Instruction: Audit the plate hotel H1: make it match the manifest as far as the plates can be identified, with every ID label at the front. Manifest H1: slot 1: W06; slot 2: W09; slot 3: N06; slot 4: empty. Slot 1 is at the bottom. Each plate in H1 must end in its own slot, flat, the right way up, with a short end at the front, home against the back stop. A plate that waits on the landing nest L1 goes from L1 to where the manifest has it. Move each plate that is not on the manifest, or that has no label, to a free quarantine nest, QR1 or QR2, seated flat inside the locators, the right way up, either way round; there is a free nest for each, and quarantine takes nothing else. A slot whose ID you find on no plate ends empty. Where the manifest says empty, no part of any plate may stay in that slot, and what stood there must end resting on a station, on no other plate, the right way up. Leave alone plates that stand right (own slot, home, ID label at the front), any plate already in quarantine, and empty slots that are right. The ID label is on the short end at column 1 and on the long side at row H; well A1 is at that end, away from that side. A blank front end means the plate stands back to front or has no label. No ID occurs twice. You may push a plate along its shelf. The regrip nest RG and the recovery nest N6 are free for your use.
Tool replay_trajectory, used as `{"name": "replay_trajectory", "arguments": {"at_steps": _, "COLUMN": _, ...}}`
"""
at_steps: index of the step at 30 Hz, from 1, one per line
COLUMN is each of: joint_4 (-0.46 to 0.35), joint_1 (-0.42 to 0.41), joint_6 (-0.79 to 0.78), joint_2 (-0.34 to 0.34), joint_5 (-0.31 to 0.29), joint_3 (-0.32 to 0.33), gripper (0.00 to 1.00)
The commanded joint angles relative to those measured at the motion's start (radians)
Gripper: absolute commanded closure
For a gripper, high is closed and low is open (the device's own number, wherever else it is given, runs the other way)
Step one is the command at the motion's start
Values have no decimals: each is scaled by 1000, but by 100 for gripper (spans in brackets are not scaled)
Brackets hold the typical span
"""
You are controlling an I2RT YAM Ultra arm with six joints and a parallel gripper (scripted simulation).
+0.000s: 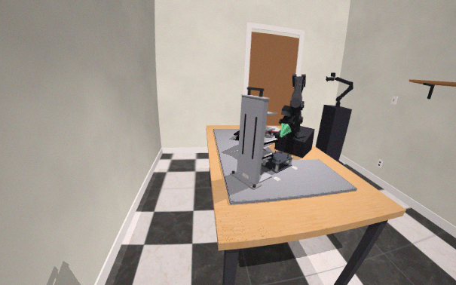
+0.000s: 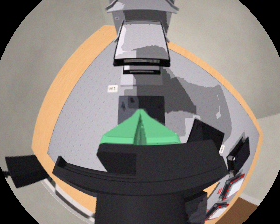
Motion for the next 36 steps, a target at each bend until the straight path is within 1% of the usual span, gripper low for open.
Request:
{"name": "replay_trajectory", "arguments": {"at_steps": 1, "joint_4": 6, "joint_1": 3, "joint_6": 4, "joint_2": -8, "joint_5": 13, "joint_3": -1, "gripper": 100}}
{"name": "replay_trajectory", "arguments": {"at_steps": 4, "joint_4": 6, "joint_1": 3, "joint_6": 4, "joint_2": -8, "joint_5": 13, "joint_3": -1, "gripper": 100}}
{"name": "replay_trajectory", "arguments": {"at_steps": 5, "joint_4": 20, "joint_1": 7, "joint_6": 9, "joint_2": -19, "joint_5": 18, "joint_3": -20, "gripper": 100}}
{"name": "replay_trajectory", "arguments": {"at_steps": 7, "joint_4": 23, "joint_1": -7, "joint_6": 3, "joint_2": 18, "joint_5": 15, "joint_3": 6, "gripper": 100}}
{"name": "replay_trajectory", "arguments": {"at_steps": 9, "joint_4": 17, "joint_1": -15, "joint_6": -3, "joint_2": 23, "joint_5": 12, "joint_3": 30, "gripper": 100}}
{"name": "replay_trajectory", "arguments": {"at_steps": 17, "joint_4": 33, "joint_1": -25, "joint_6": -14, "joint_2": 42, "joint_5": -9, "joint_3": 43, "gripper": 100}}
{"name": "replay_trajectory", "arguments": {"at_steps": 19, "joint_4": 33, "joint_1": -25, "joint_6": -14, "joint_2": 42, "joint_5": -9, "joint_3": 43, "gripper": 100}}
{"name": "replay_trajectory", "arguments": {"at_steps": 20, "joint_4": 30, "joint_1": -20, "joint_6": -13, "joint_2": 25, "joint_5": -10, "joint_3": 45, "gripper": 100}}
{"name": "replay_trajectory", "arguments": {"at_steps": 22, "joint_4": 36, "joint_1": -31, "joint_6": -16, "joint_2": 49, "joint_5": -13, "joint_3": 48, "gripper": 100}}
{"name": "replay_trajectory", "arguments": {"at_steps": 36, "joint_4": 50, "joint_1": -48, "joint_6": -27, "joint_2": 81, "joint_5": -27, "joint_3": 71, "gripper": 100}}
